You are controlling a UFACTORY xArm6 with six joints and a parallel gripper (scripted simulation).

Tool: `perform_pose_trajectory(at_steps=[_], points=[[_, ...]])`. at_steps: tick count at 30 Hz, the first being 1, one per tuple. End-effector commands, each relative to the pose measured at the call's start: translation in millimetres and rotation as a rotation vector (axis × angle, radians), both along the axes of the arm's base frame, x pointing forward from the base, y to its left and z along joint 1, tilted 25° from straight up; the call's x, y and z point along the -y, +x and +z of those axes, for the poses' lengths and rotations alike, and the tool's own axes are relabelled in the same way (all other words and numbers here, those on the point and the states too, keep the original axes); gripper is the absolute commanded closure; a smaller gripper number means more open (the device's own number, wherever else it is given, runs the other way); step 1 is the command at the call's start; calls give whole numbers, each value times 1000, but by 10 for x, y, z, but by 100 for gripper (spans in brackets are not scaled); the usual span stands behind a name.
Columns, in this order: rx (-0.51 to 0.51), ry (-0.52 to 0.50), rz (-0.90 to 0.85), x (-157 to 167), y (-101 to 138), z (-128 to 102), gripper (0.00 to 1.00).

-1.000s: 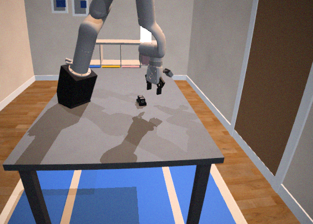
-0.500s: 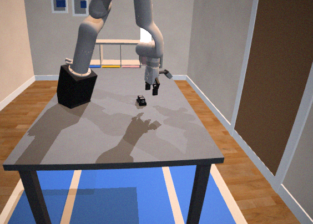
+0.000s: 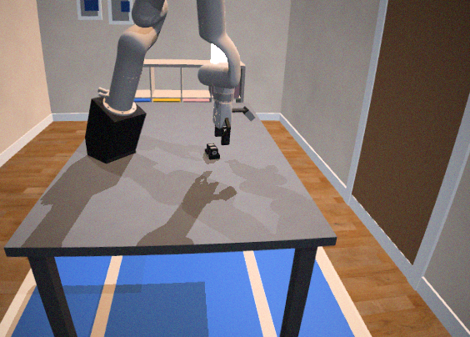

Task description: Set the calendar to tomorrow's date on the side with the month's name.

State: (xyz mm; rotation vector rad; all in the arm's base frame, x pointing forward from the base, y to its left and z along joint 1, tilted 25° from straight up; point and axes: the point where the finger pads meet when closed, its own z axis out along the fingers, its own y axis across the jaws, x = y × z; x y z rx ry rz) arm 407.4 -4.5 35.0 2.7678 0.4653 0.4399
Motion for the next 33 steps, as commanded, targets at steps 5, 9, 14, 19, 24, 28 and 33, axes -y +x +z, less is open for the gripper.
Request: perform_pose_trajectory(at_steps=[5,9,14,19,24,28,33], points=[[56,63,-168,167,-172,-16,0],[56,63,-168,191,-198,-20,0],[63,73,-194,195,-201,-20,0],[101,129,-339,215,-223,-23,0],[119,154,-405,321,-336,-39,0],[119,154,-405,391,-410,-49,0],[120,155,-409,392,-411,-49,0]])
